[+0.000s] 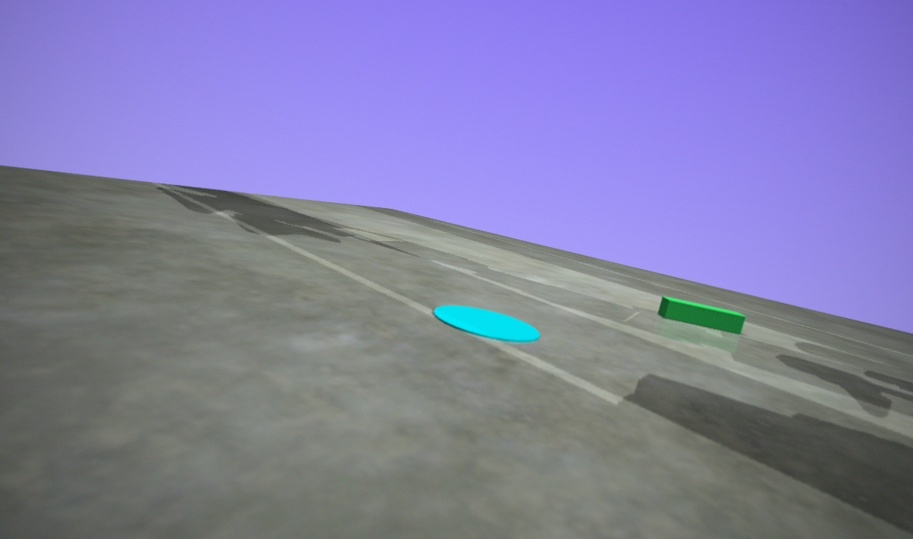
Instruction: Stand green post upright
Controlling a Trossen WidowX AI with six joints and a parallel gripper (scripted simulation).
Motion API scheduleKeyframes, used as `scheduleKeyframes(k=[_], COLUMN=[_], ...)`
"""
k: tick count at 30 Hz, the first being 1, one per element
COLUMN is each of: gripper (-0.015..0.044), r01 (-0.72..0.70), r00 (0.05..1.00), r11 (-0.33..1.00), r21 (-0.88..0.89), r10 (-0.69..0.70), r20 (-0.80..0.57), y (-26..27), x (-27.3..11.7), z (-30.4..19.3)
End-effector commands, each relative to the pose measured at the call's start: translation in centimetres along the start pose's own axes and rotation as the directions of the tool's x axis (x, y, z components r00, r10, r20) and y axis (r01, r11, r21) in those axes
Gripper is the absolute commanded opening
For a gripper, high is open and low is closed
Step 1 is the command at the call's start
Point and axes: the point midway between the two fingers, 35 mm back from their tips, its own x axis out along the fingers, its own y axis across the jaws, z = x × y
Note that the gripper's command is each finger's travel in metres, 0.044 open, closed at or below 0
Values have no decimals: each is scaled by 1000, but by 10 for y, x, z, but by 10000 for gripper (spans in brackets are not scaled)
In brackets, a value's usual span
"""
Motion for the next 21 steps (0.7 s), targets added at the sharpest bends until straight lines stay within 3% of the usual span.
scheduleKeyframes(k=[1,7,14,21], gripper=[374,233,233,233], r01=[-2,34,294,561], r00=[1000,983,915,819], r11=[1000,912,579,156], r21=[-13,-409,-760,-813], r10=[2,44,60,37], r20=[5,178,399,572], y=[1,36,74,97], x=[0,3,-2,-12], z=[1,40,98,151])
